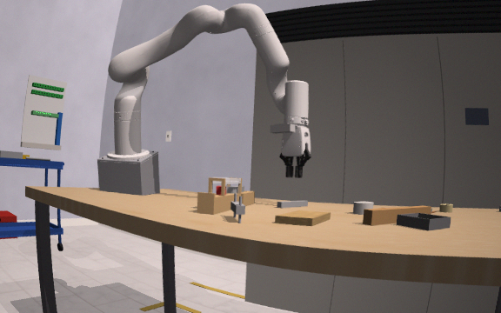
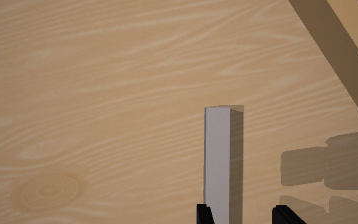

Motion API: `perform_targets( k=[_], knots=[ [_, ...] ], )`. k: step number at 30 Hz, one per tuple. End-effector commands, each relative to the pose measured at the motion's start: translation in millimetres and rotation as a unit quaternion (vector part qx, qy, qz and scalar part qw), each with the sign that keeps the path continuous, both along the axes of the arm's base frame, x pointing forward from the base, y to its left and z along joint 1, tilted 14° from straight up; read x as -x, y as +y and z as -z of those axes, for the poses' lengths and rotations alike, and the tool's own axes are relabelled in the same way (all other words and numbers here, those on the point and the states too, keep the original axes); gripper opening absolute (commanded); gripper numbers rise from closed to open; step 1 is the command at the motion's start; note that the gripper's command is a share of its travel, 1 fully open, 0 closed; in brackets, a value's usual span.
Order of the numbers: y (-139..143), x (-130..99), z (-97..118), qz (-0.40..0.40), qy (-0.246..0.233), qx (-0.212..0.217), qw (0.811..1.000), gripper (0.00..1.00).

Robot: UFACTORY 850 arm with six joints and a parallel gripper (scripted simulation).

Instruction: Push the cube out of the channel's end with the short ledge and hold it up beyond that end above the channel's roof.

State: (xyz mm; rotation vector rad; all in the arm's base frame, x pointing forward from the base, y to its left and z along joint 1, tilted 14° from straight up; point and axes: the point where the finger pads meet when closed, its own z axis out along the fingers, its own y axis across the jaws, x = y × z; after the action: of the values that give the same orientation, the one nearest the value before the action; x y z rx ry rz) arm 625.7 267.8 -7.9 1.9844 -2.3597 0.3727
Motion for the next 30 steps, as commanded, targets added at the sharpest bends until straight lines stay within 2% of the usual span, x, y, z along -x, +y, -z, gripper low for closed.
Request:
perform_targets(
  k=[1, 6, 10, 20, 30],
  knots=[
    [-2.8, -4.3, 17.3, 0.0, -0.001, -0.001, 1.0, 0.39],
    [-9.6, -9.5, 51.4, 0.0, -0.001, -0.001, 1.0, 0.39],
    [-12.8, -12.0, 67.6, 0.0, -0.001, -0.001, 1.0, 0.39],
    [-13.8, -12.7, 72.6, 0.0, -0.001, -0.001, 1.0, 0.39],
    [-18.0, -15.3, 92.4, 0.0, -0.001, -0.001, 1.0, 0.39]
  ],
)
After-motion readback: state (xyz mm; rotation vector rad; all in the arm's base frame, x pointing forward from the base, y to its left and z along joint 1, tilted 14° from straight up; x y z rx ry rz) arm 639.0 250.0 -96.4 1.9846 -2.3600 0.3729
